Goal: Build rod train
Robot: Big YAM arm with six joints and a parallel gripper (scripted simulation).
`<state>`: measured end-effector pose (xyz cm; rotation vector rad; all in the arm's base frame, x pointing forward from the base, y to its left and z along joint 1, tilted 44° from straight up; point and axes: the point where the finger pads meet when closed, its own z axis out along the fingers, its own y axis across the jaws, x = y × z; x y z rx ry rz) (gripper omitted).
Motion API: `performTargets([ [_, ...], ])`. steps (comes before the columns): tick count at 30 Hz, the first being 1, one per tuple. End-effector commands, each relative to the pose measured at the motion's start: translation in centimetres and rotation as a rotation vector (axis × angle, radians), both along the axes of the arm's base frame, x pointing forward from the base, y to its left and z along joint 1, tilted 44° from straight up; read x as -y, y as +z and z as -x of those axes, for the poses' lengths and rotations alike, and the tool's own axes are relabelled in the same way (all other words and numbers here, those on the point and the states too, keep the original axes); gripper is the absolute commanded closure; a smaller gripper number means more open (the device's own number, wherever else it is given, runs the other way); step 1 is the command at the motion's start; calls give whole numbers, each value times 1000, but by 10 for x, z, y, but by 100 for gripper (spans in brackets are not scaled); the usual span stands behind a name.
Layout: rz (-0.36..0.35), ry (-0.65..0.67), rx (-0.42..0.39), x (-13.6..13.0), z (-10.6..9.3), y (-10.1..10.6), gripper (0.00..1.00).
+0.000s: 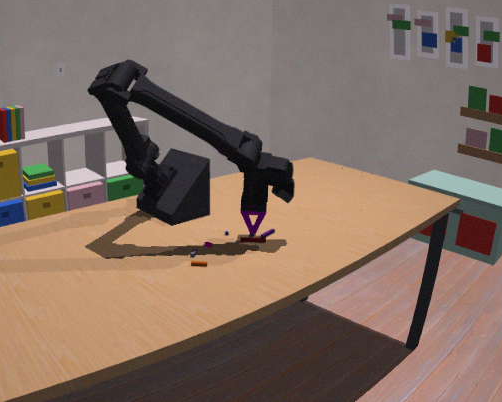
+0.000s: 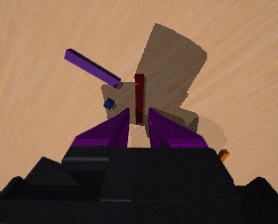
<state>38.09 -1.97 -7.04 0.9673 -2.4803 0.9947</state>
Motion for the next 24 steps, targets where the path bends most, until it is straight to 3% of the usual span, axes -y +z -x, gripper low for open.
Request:
performTargets([
  [1,-4,6,13,2,-10,-2,77],
  [4,0,4,-1,7,-2,-7,77],
  [24,-3,5,14,8,-6,-7,77],
])
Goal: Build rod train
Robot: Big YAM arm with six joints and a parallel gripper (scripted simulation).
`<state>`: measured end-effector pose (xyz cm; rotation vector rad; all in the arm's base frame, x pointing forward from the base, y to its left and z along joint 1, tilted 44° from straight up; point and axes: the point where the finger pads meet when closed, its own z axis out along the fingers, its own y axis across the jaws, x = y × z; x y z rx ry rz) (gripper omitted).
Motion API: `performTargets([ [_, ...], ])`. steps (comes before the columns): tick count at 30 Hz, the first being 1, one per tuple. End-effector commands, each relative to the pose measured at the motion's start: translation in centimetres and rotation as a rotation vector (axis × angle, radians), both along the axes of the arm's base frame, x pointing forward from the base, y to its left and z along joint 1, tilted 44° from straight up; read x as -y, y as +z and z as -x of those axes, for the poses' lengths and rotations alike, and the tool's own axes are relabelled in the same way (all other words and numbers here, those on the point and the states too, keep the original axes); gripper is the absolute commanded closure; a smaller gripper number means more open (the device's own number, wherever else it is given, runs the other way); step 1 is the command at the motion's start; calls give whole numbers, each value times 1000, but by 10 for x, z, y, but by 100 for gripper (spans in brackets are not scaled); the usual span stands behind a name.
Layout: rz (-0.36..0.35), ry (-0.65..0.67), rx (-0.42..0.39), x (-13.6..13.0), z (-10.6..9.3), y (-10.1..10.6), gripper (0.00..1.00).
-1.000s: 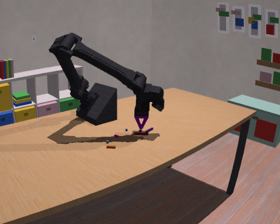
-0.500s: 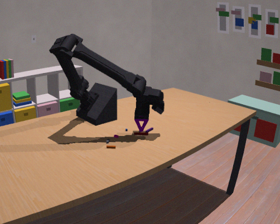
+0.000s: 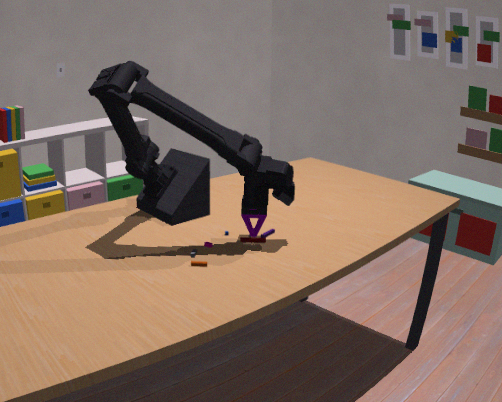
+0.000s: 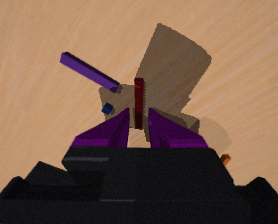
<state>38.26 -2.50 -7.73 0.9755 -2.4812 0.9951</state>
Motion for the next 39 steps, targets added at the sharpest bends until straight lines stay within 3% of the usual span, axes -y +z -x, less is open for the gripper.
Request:
performTargets([
  [1,-1,-1,12,3,-5,0,77],
  [32,-1,-1,12,3,-5,0,77],
  [39,-5,-2,29,5,-5,9,77],
])
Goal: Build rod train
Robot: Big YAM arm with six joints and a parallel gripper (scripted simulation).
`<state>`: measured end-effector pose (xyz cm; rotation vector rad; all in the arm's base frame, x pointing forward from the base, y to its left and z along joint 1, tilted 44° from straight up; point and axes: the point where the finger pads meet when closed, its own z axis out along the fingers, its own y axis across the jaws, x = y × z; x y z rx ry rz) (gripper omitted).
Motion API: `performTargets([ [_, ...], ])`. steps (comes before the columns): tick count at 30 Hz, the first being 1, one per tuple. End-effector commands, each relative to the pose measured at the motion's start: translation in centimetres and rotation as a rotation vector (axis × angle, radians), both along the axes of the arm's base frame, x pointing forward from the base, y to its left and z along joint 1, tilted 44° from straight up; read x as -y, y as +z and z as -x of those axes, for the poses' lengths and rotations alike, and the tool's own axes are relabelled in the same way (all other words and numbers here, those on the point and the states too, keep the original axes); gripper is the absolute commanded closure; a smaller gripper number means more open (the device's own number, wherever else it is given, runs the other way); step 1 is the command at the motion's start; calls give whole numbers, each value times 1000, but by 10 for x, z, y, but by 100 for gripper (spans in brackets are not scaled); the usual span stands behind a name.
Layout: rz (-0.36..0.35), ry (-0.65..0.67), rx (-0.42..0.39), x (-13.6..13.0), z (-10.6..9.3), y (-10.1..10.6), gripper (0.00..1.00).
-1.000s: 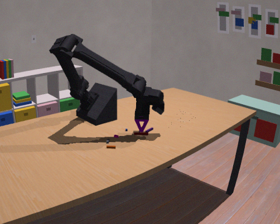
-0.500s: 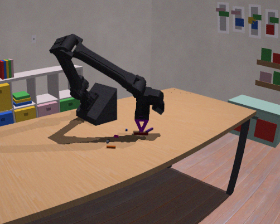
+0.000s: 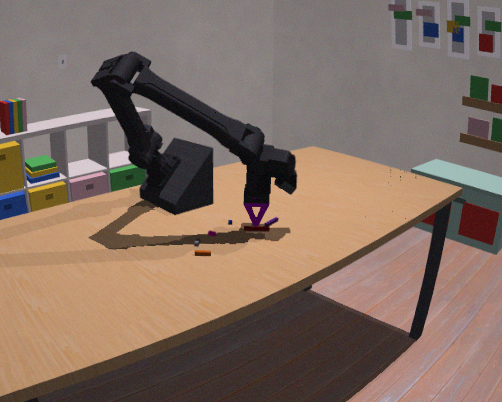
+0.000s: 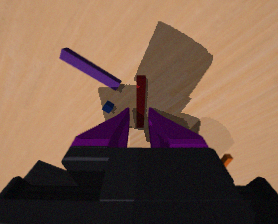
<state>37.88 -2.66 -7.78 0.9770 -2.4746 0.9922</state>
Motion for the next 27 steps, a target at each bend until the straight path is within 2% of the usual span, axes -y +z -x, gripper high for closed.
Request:
performTargets([
  [1,-7,-2,36,4,-8,10,77],
  [27,-6,-1,33,3,-9,7,77],
])
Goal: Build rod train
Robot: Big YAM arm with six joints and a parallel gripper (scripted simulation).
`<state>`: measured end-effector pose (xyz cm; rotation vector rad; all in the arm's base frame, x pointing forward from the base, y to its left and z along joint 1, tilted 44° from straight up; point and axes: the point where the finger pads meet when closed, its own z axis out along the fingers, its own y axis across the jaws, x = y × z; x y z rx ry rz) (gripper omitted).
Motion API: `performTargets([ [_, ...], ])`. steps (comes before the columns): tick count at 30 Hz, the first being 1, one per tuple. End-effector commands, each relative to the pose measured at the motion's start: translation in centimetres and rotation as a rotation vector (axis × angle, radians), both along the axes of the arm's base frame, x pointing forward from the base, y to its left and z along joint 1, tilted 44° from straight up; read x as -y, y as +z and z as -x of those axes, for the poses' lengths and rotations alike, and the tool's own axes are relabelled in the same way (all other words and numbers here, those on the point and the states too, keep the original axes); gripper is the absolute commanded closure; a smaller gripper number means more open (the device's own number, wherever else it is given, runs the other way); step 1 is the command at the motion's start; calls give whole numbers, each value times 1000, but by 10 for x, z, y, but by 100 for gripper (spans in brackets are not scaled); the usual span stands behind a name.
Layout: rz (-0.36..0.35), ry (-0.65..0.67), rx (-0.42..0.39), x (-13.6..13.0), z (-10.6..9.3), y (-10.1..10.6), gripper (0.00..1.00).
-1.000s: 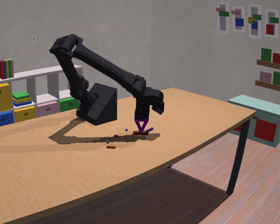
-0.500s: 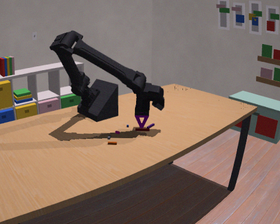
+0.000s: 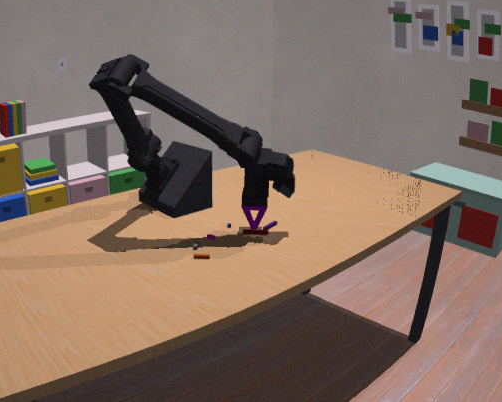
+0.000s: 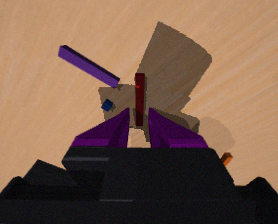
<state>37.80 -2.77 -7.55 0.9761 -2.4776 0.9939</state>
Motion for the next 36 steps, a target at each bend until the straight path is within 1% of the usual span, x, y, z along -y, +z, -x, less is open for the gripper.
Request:
performTargets([
  [1,-6,-1,30,2,-9,5,77],
  [18,-6,-1,30,2,-10,5,77],
  [27,-8,-1,39,1,-16,6,77],
  [36,-8,-2,40,1,-16,6,77],
])
